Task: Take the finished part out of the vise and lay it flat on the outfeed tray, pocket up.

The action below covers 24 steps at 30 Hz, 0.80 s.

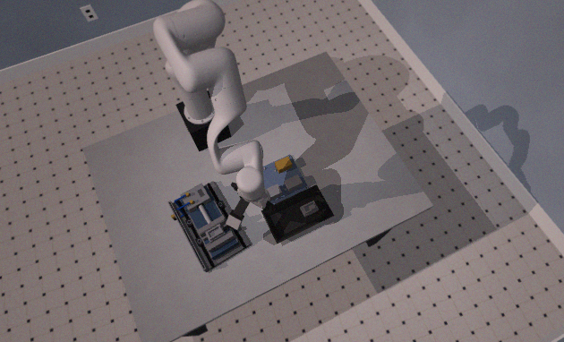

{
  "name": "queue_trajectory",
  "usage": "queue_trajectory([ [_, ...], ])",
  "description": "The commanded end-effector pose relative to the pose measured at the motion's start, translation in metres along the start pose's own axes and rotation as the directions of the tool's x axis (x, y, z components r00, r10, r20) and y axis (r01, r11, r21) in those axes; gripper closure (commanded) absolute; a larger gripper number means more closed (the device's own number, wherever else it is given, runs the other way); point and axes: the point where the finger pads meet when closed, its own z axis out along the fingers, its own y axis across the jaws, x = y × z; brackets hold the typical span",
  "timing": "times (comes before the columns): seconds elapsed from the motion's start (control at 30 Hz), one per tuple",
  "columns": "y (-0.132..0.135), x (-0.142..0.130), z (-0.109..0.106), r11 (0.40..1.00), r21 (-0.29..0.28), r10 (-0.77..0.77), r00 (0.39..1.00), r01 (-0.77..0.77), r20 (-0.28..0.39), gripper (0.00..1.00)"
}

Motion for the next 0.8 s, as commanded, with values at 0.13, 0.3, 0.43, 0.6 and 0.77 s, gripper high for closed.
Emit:
queue_trajectory([
  [0.13,0.029,0.071,-0.011,0.972,0.053,0.229,0.973,-0.227,-0.022,0.00],
  [0.3,0.043,0.094,-0.014,0.951,0.070,0.304,0.952,-0.302,-0.028,0.00],
  [0.43,0.069,0.131,-0.020,0.901,0.099,0.427,0.904,-0.422,-0.037,0.00],
  [0.6,0.083,0.148,-0.023,0.873,0.113,0.482,0.875,-0.475,-0.040,0.00],
  [0.77,0.083,0.148,-0.023,0.873,0.113,0.482,0.875,-0.475,-0.040,0.00],
])
